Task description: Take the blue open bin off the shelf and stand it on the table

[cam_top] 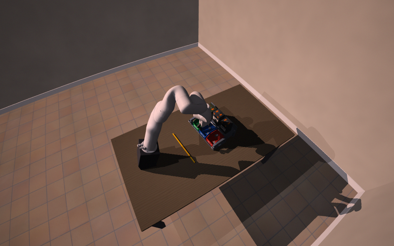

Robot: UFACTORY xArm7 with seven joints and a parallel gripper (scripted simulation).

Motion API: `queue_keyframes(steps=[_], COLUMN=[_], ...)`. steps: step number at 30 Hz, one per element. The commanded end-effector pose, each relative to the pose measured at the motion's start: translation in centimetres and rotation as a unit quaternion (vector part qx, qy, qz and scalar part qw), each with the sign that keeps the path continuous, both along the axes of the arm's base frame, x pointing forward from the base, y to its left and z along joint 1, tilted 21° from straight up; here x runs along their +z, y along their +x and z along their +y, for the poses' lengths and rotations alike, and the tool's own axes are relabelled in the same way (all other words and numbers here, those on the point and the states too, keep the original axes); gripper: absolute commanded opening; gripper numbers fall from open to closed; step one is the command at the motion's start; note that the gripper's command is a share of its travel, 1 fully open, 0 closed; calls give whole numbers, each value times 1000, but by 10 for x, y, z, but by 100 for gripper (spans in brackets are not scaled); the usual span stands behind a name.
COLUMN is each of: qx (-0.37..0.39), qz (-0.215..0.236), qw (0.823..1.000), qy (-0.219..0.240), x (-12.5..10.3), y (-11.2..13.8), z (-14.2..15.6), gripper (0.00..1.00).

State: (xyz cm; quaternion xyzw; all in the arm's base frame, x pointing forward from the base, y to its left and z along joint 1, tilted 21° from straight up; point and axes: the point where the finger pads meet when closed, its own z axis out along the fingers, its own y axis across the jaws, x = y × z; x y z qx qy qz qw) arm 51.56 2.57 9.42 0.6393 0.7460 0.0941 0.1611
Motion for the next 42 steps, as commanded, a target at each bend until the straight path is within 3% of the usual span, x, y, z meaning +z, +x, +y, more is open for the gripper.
queue_keyframes(steps=[1,42], qx=[1,1], qz=[3,2], qw=[1000,1000], qy=[0,0], x=[1,-5], y=[2,-13], z=[0,-3], gripper=[100,100])
